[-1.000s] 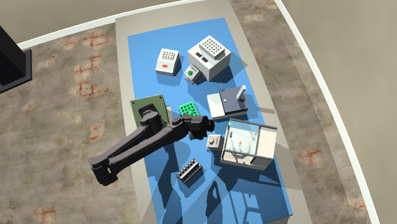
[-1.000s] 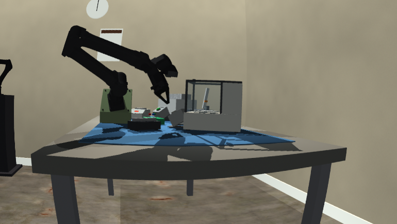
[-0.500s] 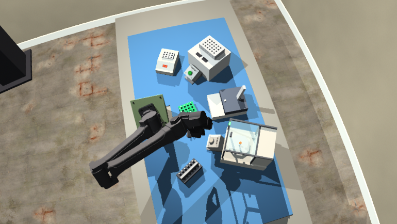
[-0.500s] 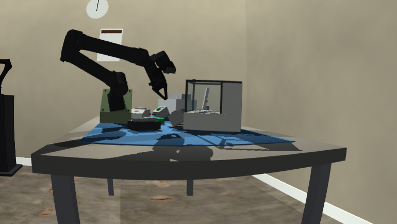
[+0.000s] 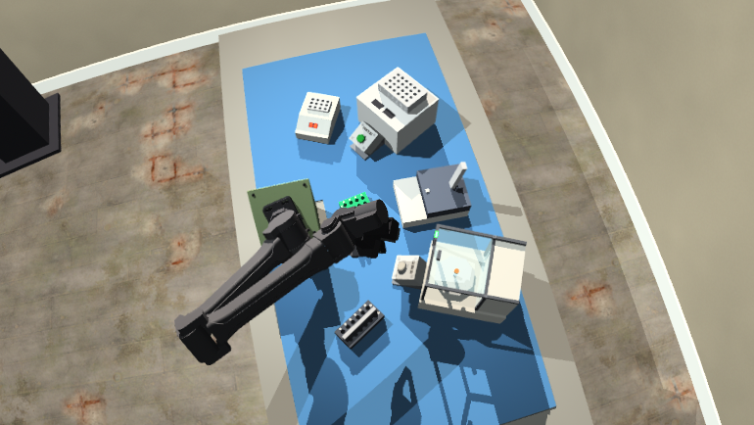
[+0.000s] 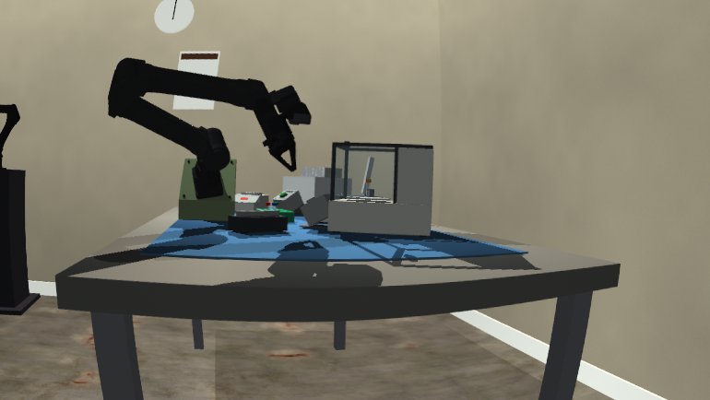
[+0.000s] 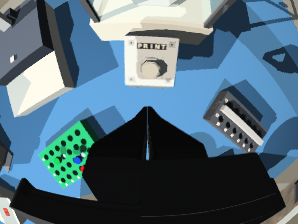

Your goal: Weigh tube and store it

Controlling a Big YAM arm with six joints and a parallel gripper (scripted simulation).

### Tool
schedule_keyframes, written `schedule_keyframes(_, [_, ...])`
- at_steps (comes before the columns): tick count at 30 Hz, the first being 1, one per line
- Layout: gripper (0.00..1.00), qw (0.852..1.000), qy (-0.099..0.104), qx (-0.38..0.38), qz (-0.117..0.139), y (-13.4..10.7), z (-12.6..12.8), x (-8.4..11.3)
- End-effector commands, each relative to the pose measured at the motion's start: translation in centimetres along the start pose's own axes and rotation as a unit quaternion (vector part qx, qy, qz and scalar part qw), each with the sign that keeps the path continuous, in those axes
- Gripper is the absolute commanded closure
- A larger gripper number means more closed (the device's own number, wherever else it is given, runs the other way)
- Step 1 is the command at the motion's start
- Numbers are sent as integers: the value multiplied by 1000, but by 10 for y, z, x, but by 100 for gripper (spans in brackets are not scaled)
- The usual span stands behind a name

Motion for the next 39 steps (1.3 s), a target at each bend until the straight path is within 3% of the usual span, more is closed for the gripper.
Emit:
schedule_keyframes(1, [100,999,5,-40,-12,27,-4,12])
schedule_keyframes(39, [100,999,3,-40,-10,29,-3,11])
Point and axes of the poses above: the point where the finger pads meet when closed, its own x axis back along the fingers, its own z axis across the jaws, y = z × x, the point moved 5 cm from there along x, back along the fingers, and after that the axes turned 11 degrees about -x, right-handed, at the moved point
